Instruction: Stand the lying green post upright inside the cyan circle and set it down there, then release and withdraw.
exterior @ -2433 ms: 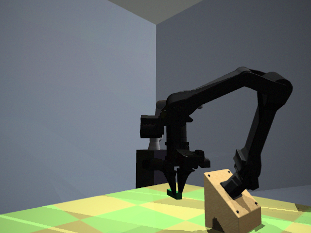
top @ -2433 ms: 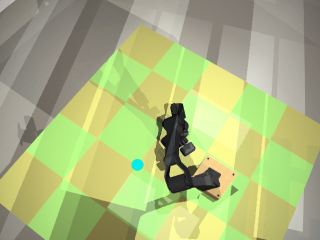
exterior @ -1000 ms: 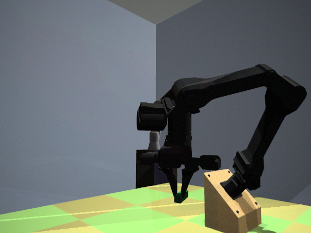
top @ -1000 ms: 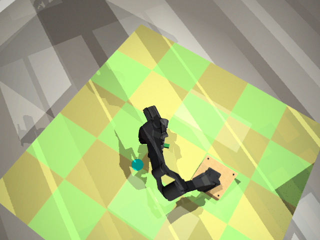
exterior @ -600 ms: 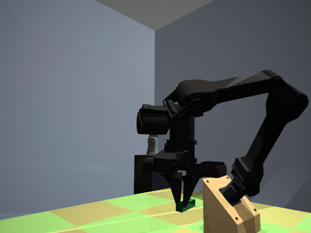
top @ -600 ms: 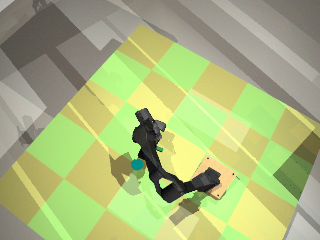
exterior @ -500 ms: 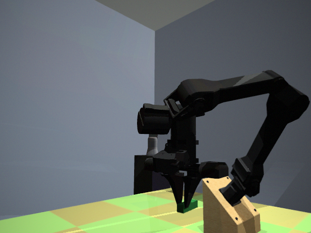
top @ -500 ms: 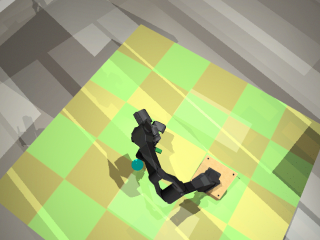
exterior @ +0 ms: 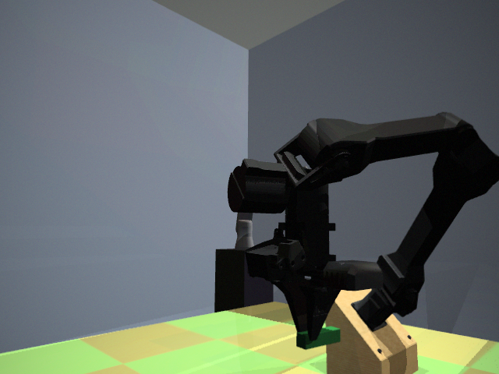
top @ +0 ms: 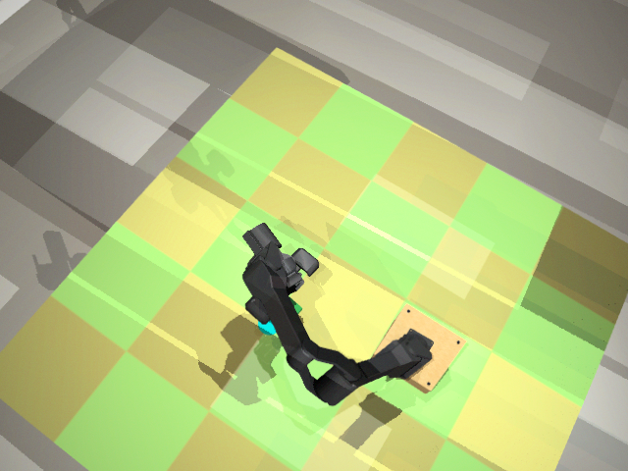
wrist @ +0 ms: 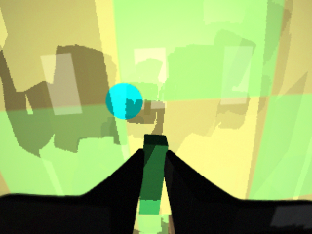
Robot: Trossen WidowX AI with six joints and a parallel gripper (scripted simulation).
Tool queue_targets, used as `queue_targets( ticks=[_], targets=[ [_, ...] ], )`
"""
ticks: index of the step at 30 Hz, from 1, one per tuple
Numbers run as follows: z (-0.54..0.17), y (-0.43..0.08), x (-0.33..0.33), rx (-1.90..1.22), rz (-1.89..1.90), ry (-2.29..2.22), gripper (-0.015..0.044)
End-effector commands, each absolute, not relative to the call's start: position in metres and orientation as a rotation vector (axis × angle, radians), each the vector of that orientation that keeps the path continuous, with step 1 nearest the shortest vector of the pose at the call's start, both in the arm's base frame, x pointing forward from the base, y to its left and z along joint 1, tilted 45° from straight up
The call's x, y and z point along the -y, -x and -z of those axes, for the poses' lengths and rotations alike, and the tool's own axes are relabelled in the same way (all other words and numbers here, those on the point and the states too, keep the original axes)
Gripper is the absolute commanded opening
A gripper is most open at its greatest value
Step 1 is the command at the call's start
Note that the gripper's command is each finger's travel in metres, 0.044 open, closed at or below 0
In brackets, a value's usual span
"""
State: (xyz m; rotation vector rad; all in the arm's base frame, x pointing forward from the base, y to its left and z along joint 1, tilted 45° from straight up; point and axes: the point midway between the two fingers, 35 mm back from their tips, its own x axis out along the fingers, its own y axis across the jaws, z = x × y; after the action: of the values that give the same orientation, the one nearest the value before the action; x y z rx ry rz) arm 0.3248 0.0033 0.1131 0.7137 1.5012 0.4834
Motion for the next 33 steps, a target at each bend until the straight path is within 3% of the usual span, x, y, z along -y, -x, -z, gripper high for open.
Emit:
queue_targets(
  ticks=[1,14,33],
  targets=[
    [-0.123,-0.329,-0.010,-1.511,-0.444,-0.761,0.0023],
    [-0.144,-0.337,-0.030,-1.574,-0.304,-0.928,0.0023],
    [-0.130,-0.334,-0.035,-1.556,-0.233,-0.824,0.0023]
  ],
)
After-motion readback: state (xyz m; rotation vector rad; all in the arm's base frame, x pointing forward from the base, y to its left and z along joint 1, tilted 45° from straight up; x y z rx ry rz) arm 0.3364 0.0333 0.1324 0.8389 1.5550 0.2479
